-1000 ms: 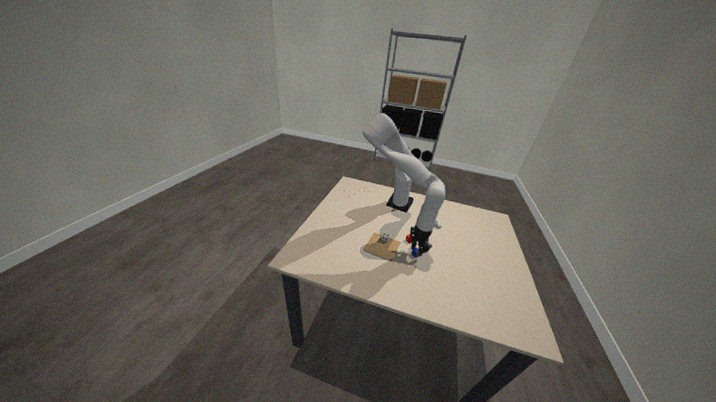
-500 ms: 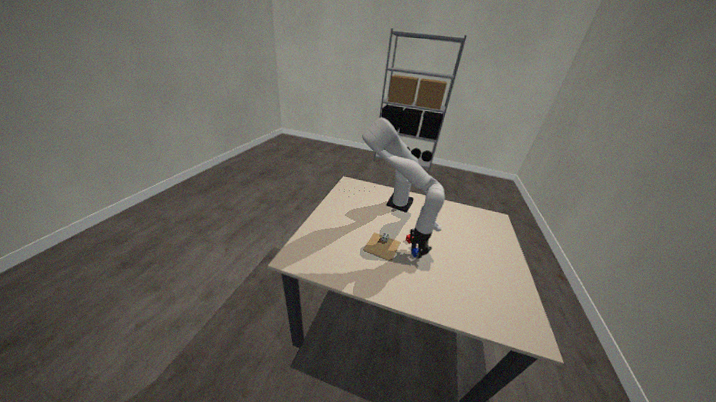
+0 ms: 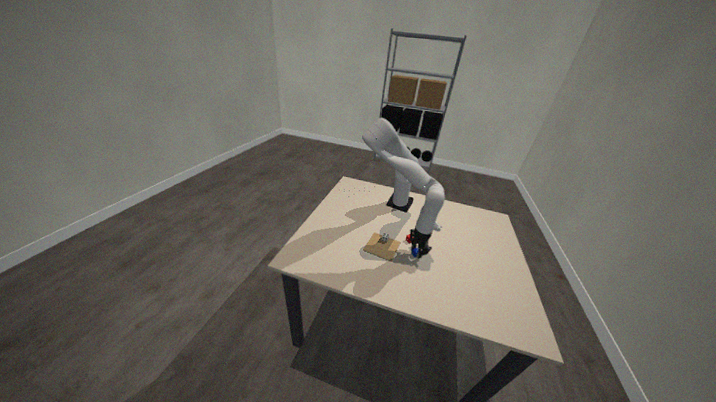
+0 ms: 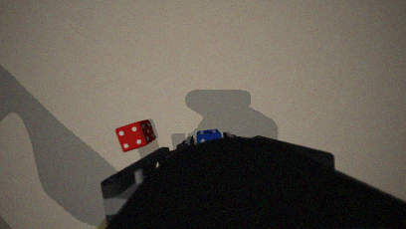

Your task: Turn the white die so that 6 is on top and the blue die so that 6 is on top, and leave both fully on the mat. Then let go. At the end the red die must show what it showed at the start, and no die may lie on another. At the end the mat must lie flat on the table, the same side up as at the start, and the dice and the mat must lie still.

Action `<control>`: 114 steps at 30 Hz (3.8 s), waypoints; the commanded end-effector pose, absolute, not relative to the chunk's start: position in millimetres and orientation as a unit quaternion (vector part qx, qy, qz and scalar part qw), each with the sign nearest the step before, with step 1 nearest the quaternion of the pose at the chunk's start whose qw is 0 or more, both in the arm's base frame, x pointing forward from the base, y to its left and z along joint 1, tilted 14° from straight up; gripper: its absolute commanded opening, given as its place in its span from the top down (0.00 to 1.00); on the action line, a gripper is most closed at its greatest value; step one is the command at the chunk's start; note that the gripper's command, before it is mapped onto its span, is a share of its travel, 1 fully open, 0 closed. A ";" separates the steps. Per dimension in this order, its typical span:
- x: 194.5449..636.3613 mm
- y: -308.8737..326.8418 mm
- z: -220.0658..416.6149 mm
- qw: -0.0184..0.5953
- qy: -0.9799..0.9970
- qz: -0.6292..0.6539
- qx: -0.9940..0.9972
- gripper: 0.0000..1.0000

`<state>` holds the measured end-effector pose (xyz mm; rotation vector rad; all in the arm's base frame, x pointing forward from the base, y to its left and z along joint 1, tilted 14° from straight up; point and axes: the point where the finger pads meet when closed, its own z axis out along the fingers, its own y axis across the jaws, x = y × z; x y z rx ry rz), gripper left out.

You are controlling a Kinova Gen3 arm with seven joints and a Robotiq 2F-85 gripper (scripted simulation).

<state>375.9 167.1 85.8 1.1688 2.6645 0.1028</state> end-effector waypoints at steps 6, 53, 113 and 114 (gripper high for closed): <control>374.5 168.5 84.6 0.114 0.910 0.036 0.398 0.54; 374.5 168.5 84.8 0.114 0.910 0.036 0.398 0.74; 351.2 172.3 178.8 0.110 0.880 0.043 0.460 0.74; 351.3 172.6 178.3 0.109 0.873 0.044 0.473 0.74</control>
